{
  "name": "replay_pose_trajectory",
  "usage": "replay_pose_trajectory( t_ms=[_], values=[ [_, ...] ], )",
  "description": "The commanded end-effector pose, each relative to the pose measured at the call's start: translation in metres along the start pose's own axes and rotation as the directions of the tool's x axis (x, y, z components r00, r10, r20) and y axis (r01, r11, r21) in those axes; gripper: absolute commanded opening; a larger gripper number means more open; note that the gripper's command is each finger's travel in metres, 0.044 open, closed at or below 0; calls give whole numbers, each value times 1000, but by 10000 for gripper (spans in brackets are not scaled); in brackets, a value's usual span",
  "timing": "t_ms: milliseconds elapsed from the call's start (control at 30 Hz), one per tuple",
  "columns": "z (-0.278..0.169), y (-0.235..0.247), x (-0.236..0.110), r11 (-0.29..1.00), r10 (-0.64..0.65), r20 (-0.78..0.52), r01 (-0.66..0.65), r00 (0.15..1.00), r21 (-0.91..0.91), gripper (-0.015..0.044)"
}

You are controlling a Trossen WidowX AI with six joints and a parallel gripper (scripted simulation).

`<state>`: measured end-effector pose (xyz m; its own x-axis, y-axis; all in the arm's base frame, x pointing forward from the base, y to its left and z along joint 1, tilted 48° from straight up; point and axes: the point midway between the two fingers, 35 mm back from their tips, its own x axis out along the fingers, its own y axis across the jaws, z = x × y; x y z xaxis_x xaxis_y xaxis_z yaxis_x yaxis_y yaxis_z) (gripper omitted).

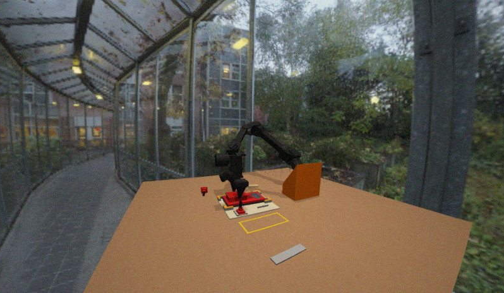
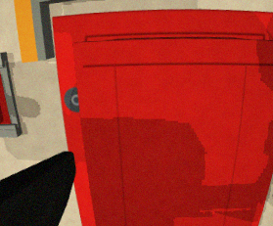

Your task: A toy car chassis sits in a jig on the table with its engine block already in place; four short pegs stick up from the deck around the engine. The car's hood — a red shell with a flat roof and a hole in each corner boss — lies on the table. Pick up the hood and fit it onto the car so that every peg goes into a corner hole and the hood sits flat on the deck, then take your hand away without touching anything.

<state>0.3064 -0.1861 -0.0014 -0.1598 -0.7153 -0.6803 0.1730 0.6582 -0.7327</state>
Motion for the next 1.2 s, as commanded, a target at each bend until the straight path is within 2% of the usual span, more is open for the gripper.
replay_pose_trajectory(
  t_ms=[0, 233, 1167],
  values=[
    [1, 0, -7, 1000, 0, 1, 0, 1000, 1, 440],
    [0, 1, -68, 1000, -7, 4, 7, 1000, 1, 440],
    [0, 1, -68, 1000, -7, 4, 7, 1000, 1, 440]
  ],
)
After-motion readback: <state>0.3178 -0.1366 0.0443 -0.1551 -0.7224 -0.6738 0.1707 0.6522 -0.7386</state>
